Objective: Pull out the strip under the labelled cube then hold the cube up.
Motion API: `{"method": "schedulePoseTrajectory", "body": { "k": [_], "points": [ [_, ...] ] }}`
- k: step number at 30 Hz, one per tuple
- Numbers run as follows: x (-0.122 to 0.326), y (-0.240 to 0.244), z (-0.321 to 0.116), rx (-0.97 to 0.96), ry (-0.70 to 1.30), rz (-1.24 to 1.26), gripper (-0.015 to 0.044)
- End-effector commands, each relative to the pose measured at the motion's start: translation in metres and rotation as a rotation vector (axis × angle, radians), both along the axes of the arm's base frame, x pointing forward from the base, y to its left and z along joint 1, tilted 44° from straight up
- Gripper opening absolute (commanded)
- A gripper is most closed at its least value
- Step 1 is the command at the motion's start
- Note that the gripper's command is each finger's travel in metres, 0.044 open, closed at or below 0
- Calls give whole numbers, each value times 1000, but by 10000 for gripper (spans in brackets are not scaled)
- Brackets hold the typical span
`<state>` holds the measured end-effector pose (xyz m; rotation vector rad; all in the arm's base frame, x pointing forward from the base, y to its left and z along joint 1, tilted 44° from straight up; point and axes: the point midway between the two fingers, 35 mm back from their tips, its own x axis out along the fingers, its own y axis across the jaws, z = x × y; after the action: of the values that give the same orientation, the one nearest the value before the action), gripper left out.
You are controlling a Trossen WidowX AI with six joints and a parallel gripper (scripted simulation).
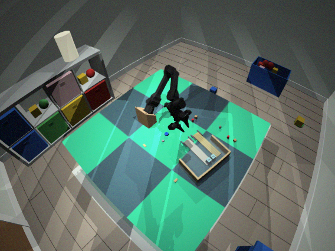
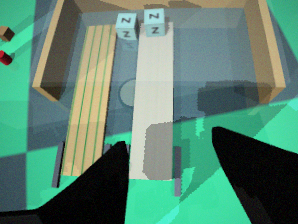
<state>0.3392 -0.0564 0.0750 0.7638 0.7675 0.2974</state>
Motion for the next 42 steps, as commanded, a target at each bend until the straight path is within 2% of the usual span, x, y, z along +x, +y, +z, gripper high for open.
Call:
{"method": "schedulePoseTrajectory", "body": {
  "k": [1,6,7,14,42],
  "points": [
    [16,15,-12,8,133,83,138],
    [33,38,-28,11,322,218,6],
    [35,43,-30,13,361,245,0],
    [40,74,-43,56,627,393,0],
    [44,99,-68,57,633,396,0]
  ]
}}
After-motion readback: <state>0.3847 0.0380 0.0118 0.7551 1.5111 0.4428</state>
